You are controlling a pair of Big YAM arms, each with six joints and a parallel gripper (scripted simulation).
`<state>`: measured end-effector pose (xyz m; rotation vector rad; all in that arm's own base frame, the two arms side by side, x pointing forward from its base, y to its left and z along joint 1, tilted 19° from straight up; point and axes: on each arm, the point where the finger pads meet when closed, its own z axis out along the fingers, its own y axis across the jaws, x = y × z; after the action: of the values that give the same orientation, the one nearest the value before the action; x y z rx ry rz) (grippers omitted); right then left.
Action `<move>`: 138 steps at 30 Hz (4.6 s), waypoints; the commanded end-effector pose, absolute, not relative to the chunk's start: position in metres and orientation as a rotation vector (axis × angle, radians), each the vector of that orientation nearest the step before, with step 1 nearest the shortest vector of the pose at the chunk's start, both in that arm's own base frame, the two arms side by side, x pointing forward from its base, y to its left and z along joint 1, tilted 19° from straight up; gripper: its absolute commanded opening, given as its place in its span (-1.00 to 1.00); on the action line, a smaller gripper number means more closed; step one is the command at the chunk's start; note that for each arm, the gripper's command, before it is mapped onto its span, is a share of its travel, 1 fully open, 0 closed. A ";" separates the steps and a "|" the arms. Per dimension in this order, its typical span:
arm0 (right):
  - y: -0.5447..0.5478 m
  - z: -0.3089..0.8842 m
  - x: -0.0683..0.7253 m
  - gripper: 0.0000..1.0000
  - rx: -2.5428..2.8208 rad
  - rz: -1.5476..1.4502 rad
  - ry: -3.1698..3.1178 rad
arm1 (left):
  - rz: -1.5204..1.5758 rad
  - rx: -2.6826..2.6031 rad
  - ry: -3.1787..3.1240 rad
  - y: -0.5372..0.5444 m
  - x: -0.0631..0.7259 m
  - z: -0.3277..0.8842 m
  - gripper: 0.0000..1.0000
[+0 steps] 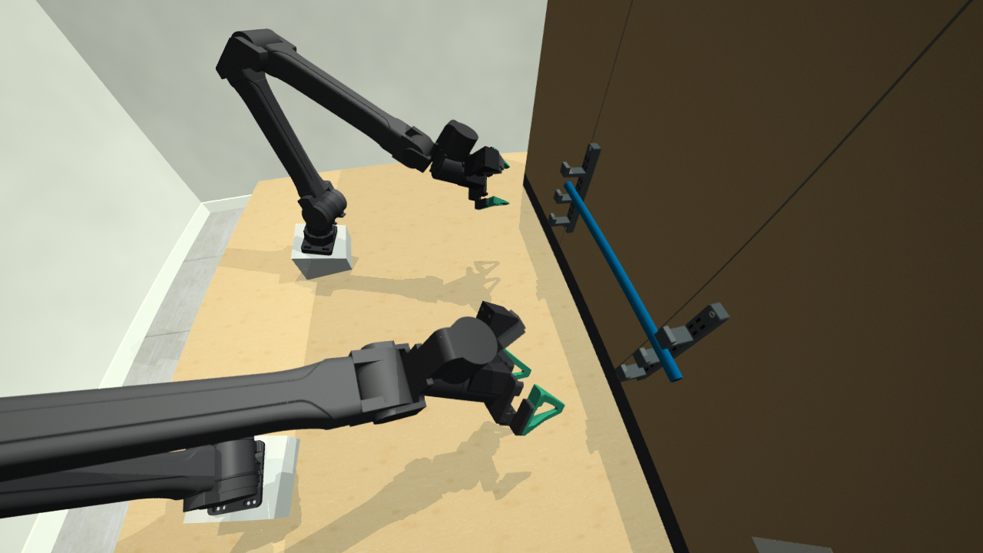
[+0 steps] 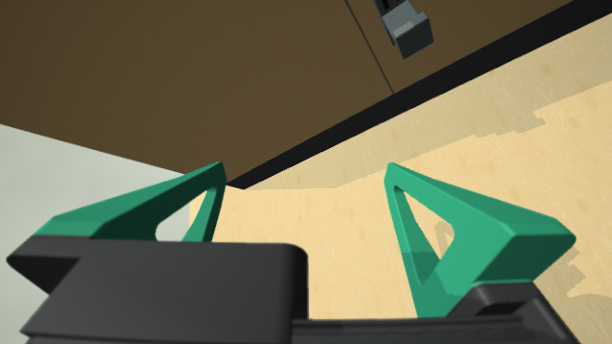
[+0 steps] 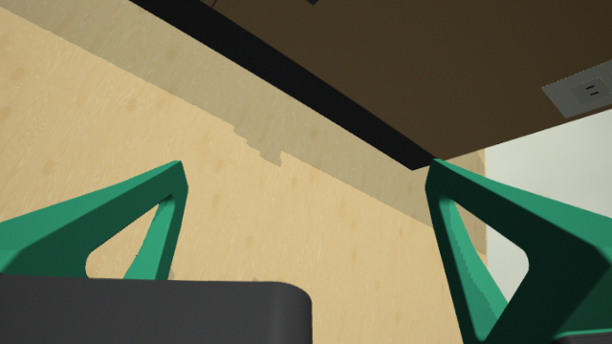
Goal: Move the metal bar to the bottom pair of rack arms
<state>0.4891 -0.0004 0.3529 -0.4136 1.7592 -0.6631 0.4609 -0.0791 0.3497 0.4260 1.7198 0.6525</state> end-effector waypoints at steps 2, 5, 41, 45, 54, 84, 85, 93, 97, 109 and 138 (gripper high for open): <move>0.011 0.372 0.500 1.00 -0.471 -0.724 1.678 | 0.711 0.490 1.659 -0.093 0.463 0.355 1.00; 0.012 0.374 0.505 1.00 -0.496 -0.761 1.651 | 0.747 0.516 1.631 -0.099 0.466 0.357 1.00; 0.029 0.399 0.553 1.00 -0.746 -1.134 1.332 | 1.111 0.775 1.300 -0.164 0.492 0.372 1.00; 0.030 0.401 0.556 1.00 -0.761 -1.156 1.310 | 1.131 0.790 1.278 -0.168 0.493 0.373 1.00; 0.035 0.408 0.569 1.00 -0.822 -1.247 1.214 | 1.220 0.853 1.179 -0.186 0.500 0.377 1.00; 0.045 0.424 0.599 1.00 -0.945 -1.430 0.997 | 1.396 0.979 0.956 -0.227 0.517 0.386 1.00; 0.045 0.424 0.599 1.00 -0.945 -1.430 0.997 | 1.396 0.979 0.956 -0.227 0.517 0.386 1.00; 0.045 0.424 0.599 1.00 -0.945 -1.430 0.997 | 1.396 0.979 0.956 -0.227 0.517 0.386 1.00; 0.045 0.426 0.599 1.00 -0.939 -1.432 0.992 | 1.395 0.972 0.953 -0.228 0.517 0.388 1.00; 0.043 0.438 0.601 1.00 -0.901 -1.446 0.966 | 1.390 0.931 0.935 -0.230 0.517 0.400 1.00; 0.040 0.457 0.605 1.00 -0.872 -1.460 0.948 | 1.383 0.890 0.917 -0.237 0.519 0.422 1.00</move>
<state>0.5983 0.0469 0.4161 -0.9500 0.9987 -1.4265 0.5173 -0.2255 0.3751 0.9874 0.9585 1.3973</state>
